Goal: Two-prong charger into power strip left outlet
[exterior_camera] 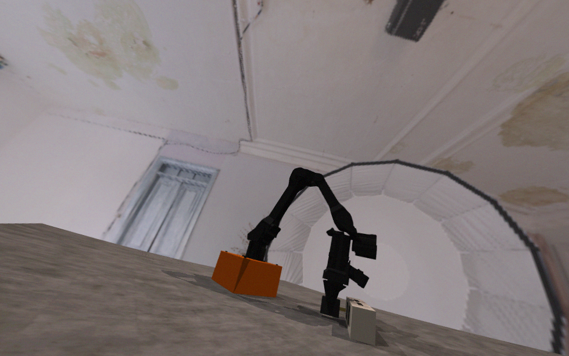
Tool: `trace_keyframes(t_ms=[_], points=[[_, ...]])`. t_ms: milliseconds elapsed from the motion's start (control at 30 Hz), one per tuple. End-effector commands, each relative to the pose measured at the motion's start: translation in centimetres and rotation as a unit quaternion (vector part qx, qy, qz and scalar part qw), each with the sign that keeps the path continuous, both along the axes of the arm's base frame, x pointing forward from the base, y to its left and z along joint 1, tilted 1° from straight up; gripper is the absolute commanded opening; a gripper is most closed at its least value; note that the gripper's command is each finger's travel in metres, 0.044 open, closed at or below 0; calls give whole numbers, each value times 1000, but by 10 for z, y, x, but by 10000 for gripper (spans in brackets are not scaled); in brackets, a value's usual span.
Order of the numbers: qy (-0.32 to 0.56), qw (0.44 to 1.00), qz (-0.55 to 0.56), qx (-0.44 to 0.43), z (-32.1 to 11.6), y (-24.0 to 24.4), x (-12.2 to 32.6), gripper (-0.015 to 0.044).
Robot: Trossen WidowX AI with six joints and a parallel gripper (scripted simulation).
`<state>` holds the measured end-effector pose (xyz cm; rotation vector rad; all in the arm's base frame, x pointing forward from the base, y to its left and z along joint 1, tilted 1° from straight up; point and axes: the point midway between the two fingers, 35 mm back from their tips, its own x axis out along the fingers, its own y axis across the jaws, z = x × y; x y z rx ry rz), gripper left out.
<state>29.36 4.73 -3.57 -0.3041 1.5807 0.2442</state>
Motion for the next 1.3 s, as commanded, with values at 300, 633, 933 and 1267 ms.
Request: trace_keyframes(t_ms=[300, 633, 933, 1267], points=[[0, 1000, -3, 2, 0, 1, 2, 0], [0, 1000, -3, 2, 0, 2, 3, 0], [0, 1000, -3, 2, 0, 3, 5, 0], [0, 1000, -3, 2, 1, 3, 8, 0]])
